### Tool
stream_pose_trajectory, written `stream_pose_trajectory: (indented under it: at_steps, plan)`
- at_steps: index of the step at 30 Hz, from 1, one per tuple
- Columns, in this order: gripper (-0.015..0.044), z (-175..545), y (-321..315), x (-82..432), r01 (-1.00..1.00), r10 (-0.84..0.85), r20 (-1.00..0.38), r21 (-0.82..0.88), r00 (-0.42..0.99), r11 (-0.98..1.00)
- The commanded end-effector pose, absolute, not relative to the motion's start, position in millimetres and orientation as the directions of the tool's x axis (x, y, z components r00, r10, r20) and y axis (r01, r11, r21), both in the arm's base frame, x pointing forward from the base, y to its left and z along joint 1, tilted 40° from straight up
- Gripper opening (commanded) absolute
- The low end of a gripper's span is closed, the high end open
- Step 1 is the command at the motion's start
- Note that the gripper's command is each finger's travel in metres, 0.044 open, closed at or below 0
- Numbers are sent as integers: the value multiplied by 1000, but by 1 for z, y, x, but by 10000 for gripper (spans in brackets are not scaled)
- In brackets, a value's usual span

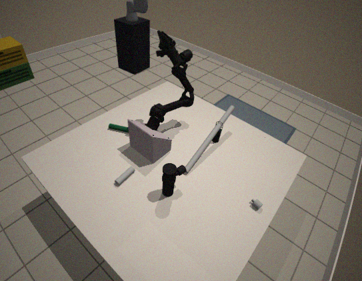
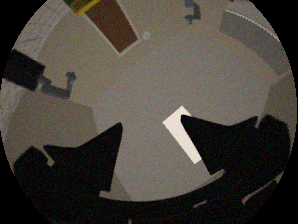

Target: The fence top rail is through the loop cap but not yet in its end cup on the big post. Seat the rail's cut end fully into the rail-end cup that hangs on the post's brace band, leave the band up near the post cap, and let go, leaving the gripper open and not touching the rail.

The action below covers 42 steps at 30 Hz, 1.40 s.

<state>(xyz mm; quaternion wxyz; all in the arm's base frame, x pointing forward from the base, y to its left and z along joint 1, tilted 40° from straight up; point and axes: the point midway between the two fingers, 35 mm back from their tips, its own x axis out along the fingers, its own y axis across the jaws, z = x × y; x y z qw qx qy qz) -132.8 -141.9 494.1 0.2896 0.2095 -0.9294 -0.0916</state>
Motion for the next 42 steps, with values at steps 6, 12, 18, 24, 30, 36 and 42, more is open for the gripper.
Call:
stream_pose_trajectory:
  at_steps: [6,12,18,24,30,36,42]
  plan:
    - [440,481,-188,-115,-399,-609,452,479,-651,782]
    - [440,446,-256,-74,-330,-839,308,816,-448,476]
    - [440,403,-300,-27,-97,-964,126,984,-236,152]
    - [440,350,-329,47,258,-993,-103,963,64,-83]
    - [440,304,-331,108,550,-908,-298,830,296,-94]
    - [440,245,-307,180,763,-664,-525,637,532,107]
    - [440,194,-255,236,733,-301,-686,509,663,452]
